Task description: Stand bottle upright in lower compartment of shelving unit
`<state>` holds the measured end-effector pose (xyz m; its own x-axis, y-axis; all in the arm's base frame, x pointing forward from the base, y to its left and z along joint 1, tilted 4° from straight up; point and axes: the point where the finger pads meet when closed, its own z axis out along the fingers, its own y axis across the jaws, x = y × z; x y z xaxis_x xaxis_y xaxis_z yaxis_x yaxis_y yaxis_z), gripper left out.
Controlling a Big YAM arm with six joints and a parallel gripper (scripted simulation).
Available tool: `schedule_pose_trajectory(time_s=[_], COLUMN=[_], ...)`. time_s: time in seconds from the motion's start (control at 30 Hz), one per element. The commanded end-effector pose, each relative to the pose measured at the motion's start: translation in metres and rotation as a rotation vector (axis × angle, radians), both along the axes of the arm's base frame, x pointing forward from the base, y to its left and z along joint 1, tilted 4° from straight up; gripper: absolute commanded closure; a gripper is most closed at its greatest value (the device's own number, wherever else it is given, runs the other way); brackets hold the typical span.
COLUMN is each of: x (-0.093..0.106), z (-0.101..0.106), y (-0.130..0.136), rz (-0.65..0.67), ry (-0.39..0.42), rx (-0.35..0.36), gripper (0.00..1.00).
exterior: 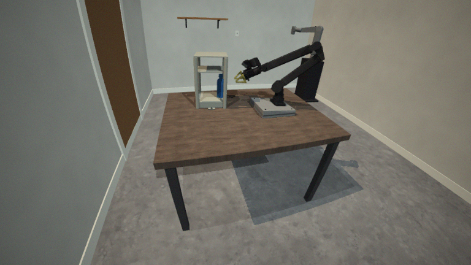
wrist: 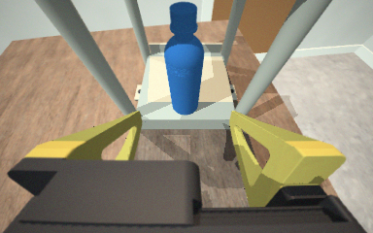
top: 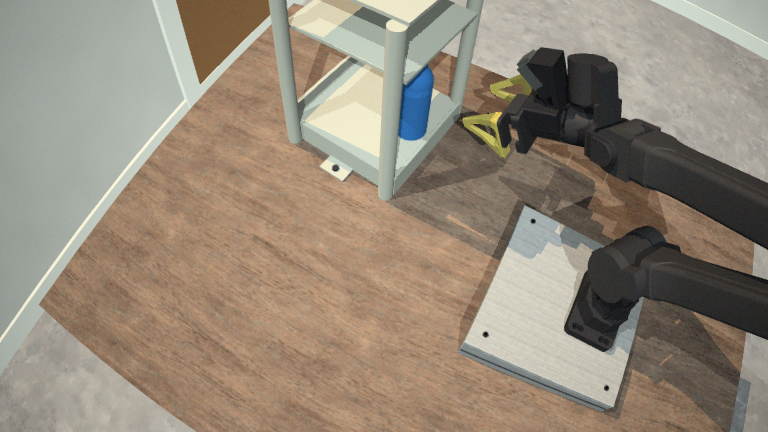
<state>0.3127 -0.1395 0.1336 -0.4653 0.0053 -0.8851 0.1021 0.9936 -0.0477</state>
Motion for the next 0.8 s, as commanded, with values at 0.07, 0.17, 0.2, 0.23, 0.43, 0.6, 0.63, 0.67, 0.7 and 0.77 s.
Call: schedule_pose_trajectory(time_s=[0.07,0.17,0.2,0.23,0.43,0.6,0.63,0.67,0.7,0.77], x=[-0.016,-0.029,-0.033,-0.036,-0.056,-0.064,-0.066,-0.068,-0.070,-0.072], z=[0.010,0.017,0.020,0.023,0.053,0.063,0.066,0.068,0.070,0.072], y=[-0.001,0.001,0.001,0.002,0.001,0.001,0.001,0.001,0.002,0.002], rz=[-0.003,-0.003,-0.003,-0.003,-0.003,-0.003,-0.003,-0.003,-0.003,-0.003], ry=[0.005,0.005,0.005,0.003,-0.019,-0.024,-0.025,-0.026,-0.027,-0.028], rx=[-0.014,-0.014,-0.015,-0.016,-0.040,-0.049,-0.051,-0.053,-0.055,-0.057], gripper=[0.09,0.09,0.09,0.09,0.09,0.09,0.09,0.09,0.09,0.09])
